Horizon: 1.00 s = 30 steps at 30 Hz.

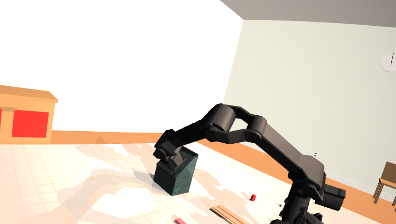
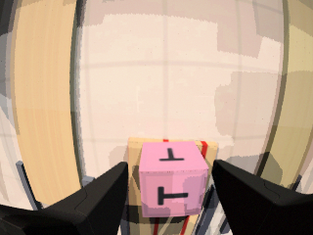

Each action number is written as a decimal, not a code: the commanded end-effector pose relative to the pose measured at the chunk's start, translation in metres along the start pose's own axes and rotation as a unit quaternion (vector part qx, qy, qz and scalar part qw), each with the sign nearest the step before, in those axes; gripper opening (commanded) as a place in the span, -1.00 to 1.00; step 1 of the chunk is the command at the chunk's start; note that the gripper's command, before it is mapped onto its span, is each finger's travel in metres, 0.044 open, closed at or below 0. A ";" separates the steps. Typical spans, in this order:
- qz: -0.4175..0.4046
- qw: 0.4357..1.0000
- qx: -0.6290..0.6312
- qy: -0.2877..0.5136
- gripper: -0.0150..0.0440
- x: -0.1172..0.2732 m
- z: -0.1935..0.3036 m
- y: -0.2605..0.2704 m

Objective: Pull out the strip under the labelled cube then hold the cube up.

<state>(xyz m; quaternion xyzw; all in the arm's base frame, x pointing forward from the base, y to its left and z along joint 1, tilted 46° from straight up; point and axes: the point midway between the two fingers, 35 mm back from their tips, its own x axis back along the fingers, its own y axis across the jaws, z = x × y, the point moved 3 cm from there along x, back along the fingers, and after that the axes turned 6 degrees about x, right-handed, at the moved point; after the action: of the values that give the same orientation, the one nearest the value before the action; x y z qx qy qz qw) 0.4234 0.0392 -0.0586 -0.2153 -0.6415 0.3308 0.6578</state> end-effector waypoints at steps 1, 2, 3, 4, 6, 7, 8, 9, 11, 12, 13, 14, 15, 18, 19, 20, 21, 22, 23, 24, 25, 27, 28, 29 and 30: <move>0.000 1.000 0.000 0.000 0.27 0.000 0.000 0.000; 0.000 1.000 0.000 0.000 0.18 0.000 0.000 0.000; 0.000 1.000 0.000 0.000 0.09 0.000 0.000 0.000; 0.000 1.000 0.000 0.000 0.00 0.000 0.000 0.000; 0.000 1.000 0.000 0.000 -0.05 0.000 0.000 0.000; 0.000 1.000 0.000 0.000 -0.07 0.000 0.000 0.000; 0.000 1.000 0.000 0.000 -0.09 0.000 0.000 0.000; 0.000 1.000 0.000 0.000 -0.11 0.000 0.000 0.000; 0.000 1.000 0.000 0.000 -0.22 0.000 0.000 0.000; 0.000 1.000 0.000 0.000 -0.31 0.000 0.000 0.000; 0.000 1.000 0.000 0.000 -0.40 0.001 0.001 0.000; 0.000 1.000 0.000 0.000 -0.49 0.002 0.002 0.000; 0.000 1.000 0.001 0.000 -0.49 0.005 0.005 0.000; 0.000 1.000 0.002 0.000 -0.49 0.013 0.016 0.001; 0.000 1.000 0.002 0.000 -0.49 0.016 0.019 0.001; 0.000 1.000 0.002 0.001 -0.49 0.019 0.023 0.002; 0.000 1.000 0.003 0.001 -0.49 0.022 0.027 0.002; 0.000 1.000 0.003 0.001 -0.49 0.024 0.030 0.002; 0.000 1.000 0.004 0.001 -0.49 0.027 0.034 0.002; 0.000 1.000 0.004 0.001 -0.49 0.029 0.037 0.002; 0.000 1.000 0.005 0.001 -0.49 0.031 0.041 0.002; 0.000 1.000 0.006 0.001 -0.49 0.035 0.048 0.002; 0.001 1.000 0.006 0.001 -0.49 0.037 0.052 0.002; 0.001 1.000 0.006 0.002 -0.49 0.039 0.055 0.002; 0.001 1.000 0.006 0.002 -0.49 0.041 0.058 0.002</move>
<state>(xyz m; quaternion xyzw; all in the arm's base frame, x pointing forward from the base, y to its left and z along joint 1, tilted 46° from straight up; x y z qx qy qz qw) 0.3734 0.0587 -0.0337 -0.2126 -0.6364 0.3374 0.6602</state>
